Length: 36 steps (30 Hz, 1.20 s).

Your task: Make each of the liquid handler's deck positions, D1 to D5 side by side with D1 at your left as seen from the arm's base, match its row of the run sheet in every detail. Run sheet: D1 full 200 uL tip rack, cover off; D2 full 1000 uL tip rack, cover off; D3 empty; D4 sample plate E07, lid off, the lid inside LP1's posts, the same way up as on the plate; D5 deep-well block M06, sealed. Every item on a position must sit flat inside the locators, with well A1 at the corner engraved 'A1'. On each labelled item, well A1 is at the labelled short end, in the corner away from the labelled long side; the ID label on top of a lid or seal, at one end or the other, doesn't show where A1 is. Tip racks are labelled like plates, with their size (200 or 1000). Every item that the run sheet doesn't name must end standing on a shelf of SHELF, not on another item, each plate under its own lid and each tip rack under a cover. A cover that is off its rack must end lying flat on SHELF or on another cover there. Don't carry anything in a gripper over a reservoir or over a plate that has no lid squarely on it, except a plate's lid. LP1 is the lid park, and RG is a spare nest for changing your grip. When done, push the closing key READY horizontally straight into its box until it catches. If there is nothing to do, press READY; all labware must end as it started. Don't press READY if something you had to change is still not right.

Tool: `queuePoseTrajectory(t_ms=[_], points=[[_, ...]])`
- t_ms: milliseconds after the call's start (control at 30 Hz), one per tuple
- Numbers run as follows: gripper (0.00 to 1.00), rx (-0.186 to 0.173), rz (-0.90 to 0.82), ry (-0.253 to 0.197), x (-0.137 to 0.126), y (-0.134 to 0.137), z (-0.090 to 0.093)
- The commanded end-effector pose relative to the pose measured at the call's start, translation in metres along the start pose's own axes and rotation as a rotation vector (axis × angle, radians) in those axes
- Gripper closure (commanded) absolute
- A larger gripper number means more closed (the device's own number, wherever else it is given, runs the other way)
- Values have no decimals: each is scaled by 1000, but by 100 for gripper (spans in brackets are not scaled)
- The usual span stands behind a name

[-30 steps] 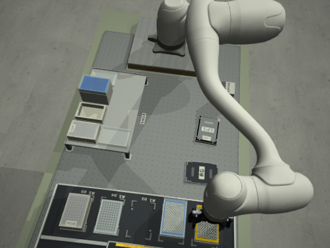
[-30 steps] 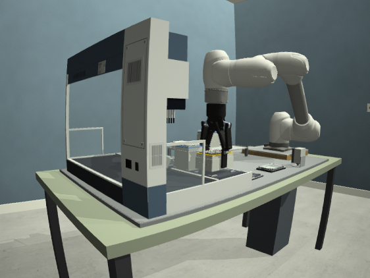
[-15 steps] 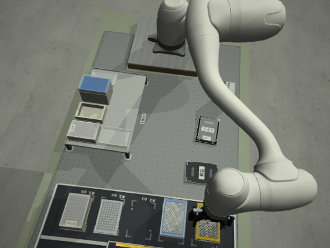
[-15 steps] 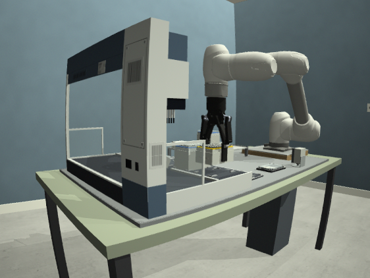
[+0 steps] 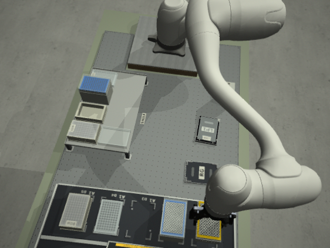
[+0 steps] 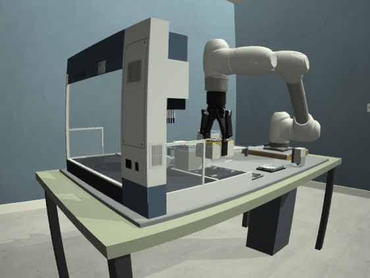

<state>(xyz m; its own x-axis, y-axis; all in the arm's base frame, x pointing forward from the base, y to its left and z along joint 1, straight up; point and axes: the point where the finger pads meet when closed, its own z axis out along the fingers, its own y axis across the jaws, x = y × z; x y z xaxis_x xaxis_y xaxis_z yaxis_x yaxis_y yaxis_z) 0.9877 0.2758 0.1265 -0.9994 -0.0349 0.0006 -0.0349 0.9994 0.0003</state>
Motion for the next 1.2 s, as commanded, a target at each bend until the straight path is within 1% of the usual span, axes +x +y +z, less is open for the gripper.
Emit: queuePoseTrajectory(t_ms=[0,533,600,1100,1167], points=[[90,-1,0,-2,0,0,-4],[90,-1,0,-2,0,0,-29],[90,-1,0,-2,0,0,-29],[90,-1,0,-2,0,0,-54],[90,-1,0,-2,0,0,-54]])
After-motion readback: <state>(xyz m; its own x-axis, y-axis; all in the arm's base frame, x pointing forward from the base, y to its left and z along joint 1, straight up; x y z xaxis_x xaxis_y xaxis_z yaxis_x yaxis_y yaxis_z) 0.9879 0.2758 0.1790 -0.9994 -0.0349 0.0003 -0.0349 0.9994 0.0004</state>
